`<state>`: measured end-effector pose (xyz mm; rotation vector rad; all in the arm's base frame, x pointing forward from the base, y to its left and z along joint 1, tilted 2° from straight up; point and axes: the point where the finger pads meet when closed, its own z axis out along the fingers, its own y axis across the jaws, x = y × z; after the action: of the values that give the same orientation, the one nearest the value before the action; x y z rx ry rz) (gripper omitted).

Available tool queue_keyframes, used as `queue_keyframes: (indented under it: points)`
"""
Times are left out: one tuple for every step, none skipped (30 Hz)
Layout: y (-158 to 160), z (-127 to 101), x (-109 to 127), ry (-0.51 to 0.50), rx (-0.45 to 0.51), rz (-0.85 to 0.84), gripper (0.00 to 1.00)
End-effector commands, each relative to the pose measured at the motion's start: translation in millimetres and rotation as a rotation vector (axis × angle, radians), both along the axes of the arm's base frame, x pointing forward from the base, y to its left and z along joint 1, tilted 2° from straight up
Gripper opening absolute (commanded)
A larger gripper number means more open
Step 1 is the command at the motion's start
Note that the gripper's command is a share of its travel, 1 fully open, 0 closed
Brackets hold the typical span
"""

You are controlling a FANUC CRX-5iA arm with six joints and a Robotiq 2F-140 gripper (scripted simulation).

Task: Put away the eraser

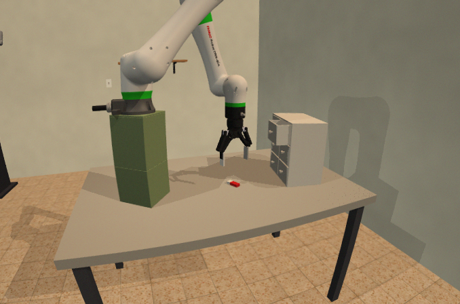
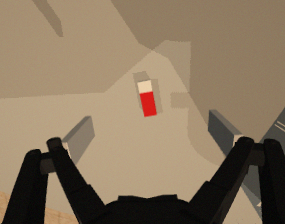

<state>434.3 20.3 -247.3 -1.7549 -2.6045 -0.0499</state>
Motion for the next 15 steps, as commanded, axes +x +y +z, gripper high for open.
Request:
queue_keyframes:
  points:
    - [0, -6, -1, -0.001, -0.001, 0.029, 1.0]
    - [0, -7, -2, -0.001, -0.001, 0.039, 1.0]
    - [0, -9, -2, -0.001, -0.001, 0.049, 1.0]
    - [0, -11, -2, -0.001, -0.001, 0.057, 1.0]
    - [0, -12, -3, -0.002, -0.001, 0.065, 1.0]
    - [0, -14, -3, -0.002, -0.001, 0.073, 1.0]
    - [0, -15, -3, -0.002, -0.002, 0.079, 1.0]
    - [0, -16, -3, -0.002, -0.002, 0.085, 1.0]
    - [0, -17, -4, -0.002, -0.002, 0.091, 1.0]
    - [0, -18, -4, -0.002, -0.002, 0.096, 1.0]
    - [0, -19, -4, -0.003, -0.002, 0.1, 1.0]
    - [0, -20, -4, -0.003, -0.002, 0.104, 1.0]
    - [0, -20, -4, -0.003, -0.002, 0.104, 1.0]
    - [0, -20, -4, -0.003, -0.002, 0.104, 1.0]
    - [1, -20, -4, -0.003, -0.002, 0.107, 1.0]
